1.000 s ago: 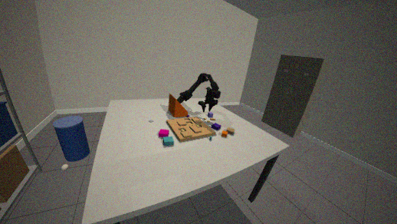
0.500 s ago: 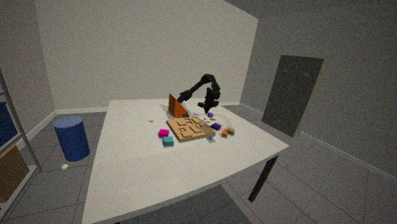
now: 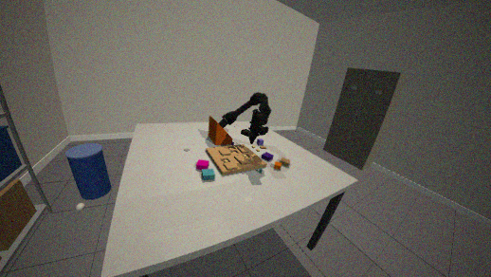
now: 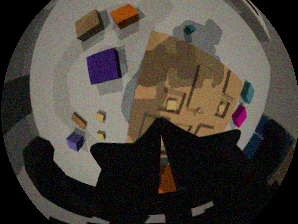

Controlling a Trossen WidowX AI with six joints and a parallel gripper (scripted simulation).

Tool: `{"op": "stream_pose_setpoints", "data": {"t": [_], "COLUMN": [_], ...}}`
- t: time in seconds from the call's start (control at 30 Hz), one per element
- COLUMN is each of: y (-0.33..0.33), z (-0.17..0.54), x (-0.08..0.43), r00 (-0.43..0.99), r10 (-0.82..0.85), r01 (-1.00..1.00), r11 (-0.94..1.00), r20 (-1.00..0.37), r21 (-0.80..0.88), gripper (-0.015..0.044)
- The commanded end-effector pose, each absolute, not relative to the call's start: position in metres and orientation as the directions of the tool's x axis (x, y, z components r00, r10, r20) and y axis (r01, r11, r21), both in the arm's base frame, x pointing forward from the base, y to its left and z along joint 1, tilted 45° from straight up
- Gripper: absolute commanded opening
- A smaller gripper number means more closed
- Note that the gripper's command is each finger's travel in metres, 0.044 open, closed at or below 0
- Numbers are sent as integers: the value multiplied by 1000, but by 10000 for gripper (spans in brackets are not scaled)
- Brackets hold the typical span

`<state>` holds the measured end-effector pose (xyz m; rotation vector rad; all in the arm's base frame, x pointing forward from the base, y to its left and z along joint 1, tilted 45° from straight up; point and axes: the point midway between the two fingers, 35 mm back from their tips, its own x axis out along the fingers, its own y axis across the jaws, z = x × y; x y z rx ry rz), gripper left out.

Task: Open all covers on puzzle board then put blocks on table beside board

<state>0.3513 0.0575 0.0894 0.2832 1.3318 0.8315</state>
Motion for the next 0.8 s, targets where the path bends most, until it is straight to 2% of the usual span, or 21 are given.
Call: {"op": "stream_pose_setpoints", "data": {"t": [0.0,0.43,0.5,0.77], "y": [45,2,-2,-31], "z": [78,32,27,-7], "x": [362,391,392,399], "r00": [5,-4,-5,-10], "r10": [669,675,676,685], "r01": [-401,-487,-403,179], "r11": [682,643,673,718], "r20": [-743,-737,-737,-729], "r21": [612,591,621,673], "gripper": [0,0,0,0]}}
